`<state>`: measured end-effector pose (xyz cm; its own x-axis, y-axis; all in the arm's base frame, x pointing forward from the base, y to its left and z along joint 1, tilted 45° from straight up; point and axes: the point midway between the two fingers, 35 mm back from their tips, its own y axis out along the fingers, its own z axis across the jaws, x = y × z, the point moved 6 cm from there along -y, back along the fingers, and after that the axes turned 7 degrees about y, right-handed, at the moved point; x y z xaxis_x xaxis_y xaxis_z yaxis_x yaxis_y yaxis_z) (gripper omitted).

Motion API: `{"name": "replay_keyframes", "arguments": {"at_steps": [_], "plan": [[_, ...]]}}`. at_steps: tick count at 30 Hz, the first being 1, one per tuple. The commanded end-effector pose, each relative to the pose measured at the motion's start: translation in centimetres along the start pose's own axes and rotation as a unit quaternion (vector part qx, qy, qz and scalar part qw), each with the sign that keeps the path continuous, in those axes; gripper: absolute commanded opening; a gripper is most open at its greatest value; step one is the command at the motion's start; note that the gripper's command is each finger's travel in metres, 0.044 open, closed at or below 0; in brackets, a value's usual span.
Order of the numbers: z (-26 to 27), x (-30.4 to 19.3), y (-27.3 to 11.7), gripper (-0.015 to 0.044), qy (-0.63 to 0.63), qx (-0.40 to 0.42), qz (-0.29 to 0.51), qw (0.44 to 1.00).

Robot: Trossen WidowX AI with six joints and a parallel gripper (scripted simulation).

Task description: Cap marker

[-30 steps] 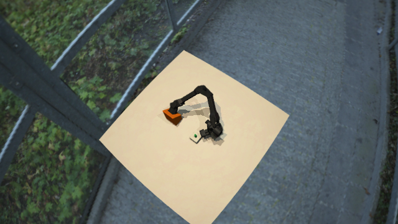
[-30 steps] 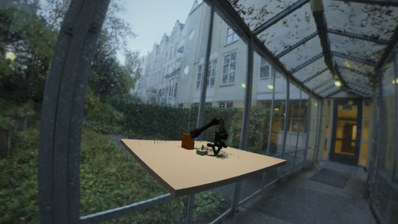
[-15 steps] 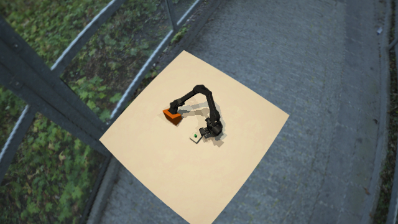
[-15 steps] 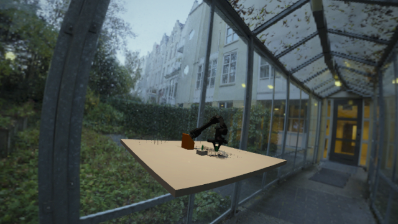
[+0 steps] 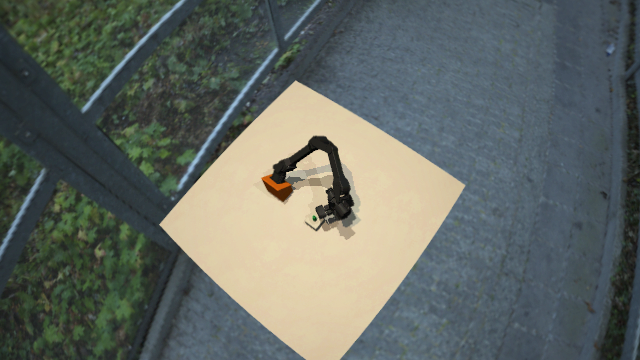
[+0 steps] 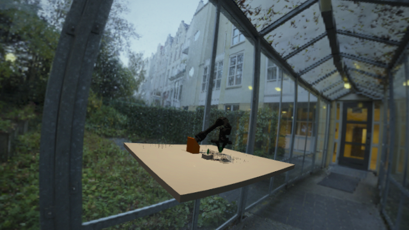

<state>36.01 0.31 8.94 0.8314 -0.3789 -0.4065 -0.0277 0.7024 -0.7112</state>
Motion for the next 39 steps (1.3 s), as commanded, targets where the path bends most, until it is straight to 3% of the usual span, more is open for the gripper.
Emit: {"name": "replay_keyframes", "arguments": {"at_steps": [1,26,39], "plan": [[-1.8,0.2,-0.7,0.0,0.002,-0.004,-0.001,1.0],[-11.1,-0.5,-4.1,0.0,0.002,-0.002,0.004,1.0],[-11.3,-0.6,-3.4,0.0,0.002,-0.002,0.004,1.0]]}}
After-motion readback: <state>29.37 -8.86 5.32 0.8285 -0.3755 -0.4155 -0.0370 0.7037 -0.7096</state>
